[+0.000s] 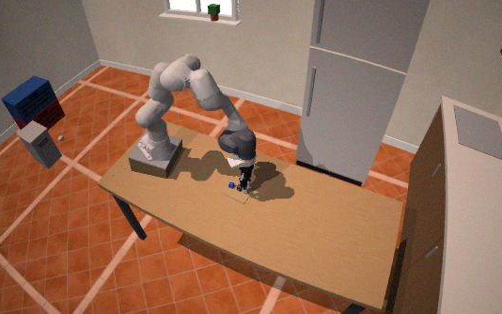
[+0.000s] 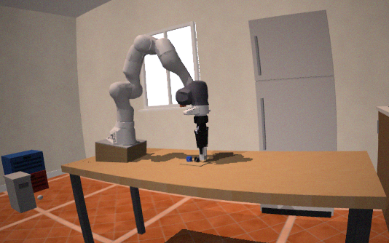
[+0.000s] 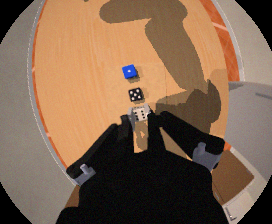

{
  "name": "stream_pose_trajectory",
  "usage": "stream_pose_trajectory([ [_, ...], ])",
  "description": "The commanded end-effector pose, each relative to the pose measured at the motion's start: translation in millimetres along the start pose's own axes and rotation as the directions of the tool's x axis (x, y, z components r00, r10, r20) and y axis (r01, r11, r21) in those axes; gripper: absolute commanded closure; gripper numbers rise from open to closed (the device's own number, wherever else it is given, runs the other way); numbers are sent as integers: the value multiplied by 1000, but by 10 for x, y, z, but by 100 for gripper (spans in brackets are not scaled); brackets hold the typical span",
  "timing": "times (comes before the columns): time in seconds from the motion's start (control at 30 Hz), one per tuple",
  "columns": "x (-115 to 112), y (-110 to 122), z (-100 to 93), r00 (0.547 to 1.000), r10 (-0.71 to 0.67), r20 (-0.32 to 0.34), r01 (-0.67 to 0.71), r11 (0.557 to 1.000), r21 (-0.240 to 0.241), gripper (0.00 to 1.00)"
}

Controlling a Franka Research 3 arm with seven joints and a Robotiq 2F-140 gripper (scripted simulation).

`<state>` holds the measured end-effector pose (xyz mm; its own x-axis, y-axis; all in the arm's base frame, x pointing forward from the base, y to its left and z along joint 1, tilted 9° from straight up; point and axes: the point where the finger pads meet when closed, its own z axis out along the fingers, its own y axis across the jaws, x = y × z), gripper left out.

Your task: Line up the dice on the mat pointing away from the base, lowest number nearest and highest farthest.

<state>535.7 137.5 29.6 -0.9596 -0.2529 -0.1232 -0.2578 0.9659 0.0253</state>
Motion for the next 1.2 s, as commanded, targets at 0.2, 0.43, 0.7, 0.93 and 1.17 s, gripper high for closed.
stream_pose_trajectory([
  [0.2,-104,1,74,1000,6,27,-6,1000,3,87],
  [0.43,-104,1,75,1000,6,27,-6,1000,3,87],
  [0.7,-104,1,75,1000,6,27,-6,1000,3,87],
  [0.93,-104,1,75,1000,6,27,-6,1000,3,87],
  [1.17,-104,1,75,1000,6,27,-6,1000,3,87],
])
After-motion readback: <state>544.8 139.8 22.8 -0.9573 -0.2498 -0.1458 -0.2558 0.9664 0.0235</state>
